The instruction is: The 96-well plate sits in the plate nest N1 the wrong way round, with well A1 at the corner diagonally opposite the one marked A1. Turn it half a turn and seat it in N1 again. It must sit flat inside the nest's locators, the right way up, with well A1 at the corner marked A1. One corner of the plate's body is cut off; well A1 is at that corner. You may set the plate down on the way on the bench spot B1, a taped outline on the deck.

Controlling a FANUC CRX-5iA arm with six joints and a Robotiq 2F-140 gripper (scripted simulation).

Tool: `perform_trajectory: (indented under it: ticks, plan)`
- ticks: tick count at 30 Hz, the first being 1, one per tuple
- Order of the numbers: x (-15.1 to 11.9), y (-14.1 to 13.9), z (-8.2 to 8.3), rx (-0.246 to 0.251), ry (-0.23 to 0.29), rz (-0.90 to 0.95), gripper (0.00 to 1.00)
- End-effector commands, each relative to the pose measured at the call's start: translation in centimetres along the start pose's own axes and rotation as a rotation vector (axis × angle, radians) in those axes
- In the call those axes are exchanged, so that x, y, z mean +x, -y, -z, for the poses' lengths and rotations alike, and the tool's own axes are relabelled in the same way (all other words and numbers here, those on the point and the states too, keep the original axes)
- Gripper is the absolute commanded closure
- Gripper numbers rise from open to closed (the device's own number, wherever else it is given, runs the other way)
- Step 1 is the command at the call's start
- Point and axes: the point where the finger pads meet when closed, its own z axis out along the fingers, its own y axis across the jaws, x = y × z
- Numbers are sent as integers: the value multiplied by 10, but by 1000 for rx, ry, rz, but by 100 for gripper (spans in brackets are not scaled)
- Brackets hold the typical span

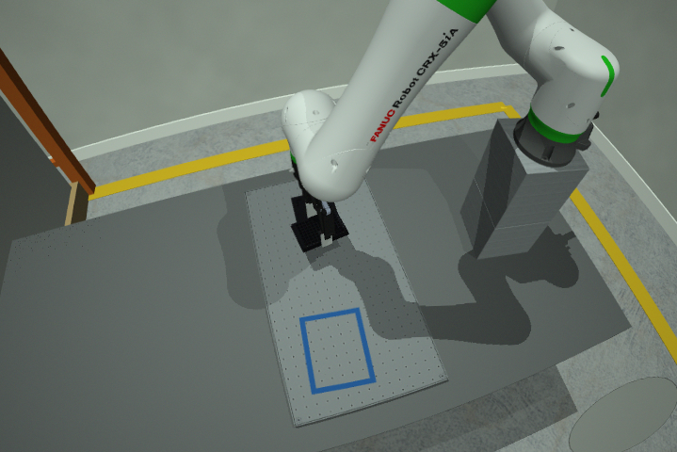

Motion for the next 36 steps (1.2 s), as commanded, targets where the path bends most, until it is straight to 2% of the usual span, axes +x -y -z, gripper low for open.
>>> perform_trajectory:
  ticks: [1, 29, 33, 36]
  plan:
    - [-2, -9, 0, 1, 0, 0, 100]
    - [-27, -91, 3, 1, 0, 0, 100]
    - [-27, -91, 3, 1, 0, 0, 100]
    - [-27, -91, 3, 1, 0, -100, 100]
